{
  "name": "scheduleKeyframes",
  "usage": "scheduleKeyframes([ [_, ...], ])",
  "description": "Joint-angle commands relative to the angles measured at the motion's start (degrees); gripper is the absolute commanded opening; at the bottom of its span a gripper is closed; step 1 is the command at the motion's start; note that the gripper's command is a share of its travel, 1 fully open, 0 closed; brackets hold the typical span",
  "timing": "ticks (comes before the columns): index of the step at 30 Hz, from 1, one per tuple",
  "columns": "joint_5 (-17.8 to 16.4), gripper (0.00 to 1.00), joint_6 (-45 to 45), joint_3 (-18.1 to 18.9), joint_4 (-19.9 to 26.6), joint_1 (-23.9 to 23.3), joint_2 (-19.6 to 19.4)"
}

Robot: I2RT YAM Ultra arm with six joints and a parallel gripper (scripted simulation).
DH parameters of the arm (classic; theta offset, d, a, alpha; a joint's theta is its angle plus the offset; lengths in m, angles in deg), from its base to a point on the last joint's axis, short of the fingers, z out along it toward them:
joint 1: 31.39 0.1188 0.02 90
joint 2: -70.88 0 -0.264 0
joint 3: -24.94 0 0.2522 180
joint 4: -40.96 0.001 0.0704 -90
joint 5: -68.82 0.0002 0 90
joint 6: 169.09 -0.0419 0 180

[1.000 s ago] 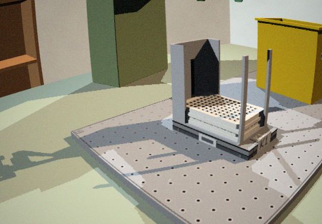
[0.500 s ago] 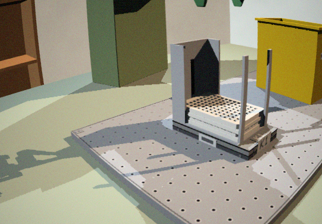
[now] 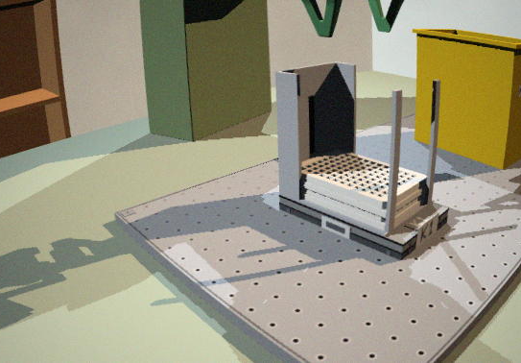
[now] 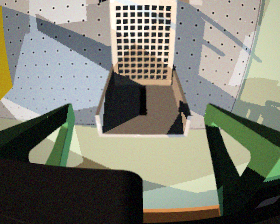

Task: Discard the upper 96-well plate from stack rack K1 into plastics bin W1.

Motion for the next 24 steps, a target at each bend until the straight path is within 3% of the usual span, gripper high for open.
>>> scheduleKeyframes([
  [1, 0.5, 1.00, -0.7, 0.2, -1.6, -0.1, 0.0],
  [24, 3.5, 1.00, -4.3, 1.4, -8.5, 4.0, -5.8],
])
